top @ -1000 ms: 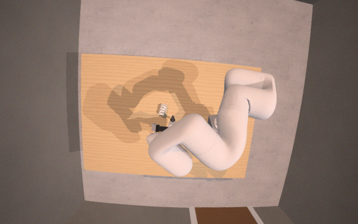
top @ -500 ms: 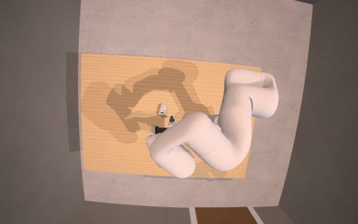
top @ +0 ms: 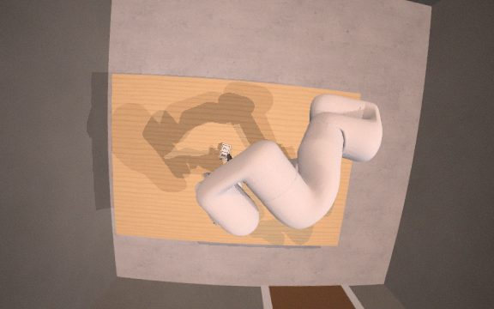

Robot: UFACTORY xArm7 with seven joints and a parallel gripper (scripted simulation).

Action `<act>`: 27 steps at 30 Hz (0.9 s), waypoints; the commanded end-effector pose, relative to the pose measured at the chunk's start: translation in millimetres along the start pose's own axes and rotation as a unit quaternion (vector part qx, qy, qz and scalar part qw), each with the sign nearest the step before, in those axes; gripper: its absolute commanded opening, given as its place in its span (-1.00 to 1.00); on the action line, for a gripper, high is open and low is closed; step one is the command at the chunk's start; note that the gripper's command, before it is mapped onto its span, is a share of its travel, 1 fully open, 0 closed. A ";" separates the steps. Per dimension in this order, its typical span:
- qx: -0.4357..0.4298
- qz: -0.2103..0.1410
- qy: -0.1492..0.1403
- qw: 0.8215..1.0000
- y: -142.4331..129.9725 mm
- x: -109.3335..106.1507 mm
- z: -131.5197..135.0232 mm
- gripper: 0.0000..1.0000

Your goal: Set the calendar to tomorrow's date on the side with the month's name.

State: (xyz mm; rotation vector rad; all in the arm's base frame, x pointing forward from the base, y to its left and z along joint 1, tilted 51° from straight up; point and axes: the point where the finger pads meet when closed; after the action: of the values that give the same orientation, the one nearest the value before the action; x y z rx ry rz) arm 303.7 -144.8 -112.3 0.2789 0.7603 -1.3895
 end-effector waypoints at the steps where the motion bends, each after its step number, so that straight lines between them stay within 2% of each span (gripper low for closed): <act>1: -0.026 0.001 0.002 1.000 5.0 -0.9 21.5 1.00; 5: -0.031 0.001 0.002 1.000 5.1 -0.9 22.4 1.00; 10: -0.113 0.002 0.002 0.994 6.0 -0.9 27.3 1.00; 13: -0.113 0.002 0.002 0.994 9.8 -0.8 49.3 1.00; 19: -0.128 0.001 0.002 0.992 10.0 -0.8 50.7 1.00; 23: -0.199 0.002 0.002 0.980 10.9 -0.8 55.5 1.00; 25: -0.199 0.002 0.002 0.980 14.1 -0.7 73.8 1.00; 27: -0.199 0.002 0.002 0.980 14.7 -0.7 77.6 1.00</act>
State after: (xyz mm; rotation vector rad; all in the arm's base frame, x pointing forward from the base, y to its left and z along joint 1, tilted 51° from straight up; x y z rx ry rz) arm 333.2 -179.2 -70.3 -0.0067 0.9955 -1.2221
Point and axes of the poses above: the point where the finger pads meet when closed, its own x axis out along the fingers, its own z axis across the jaws, y = z × x, and after that the axes turned 12 degrees about -x, right-handed
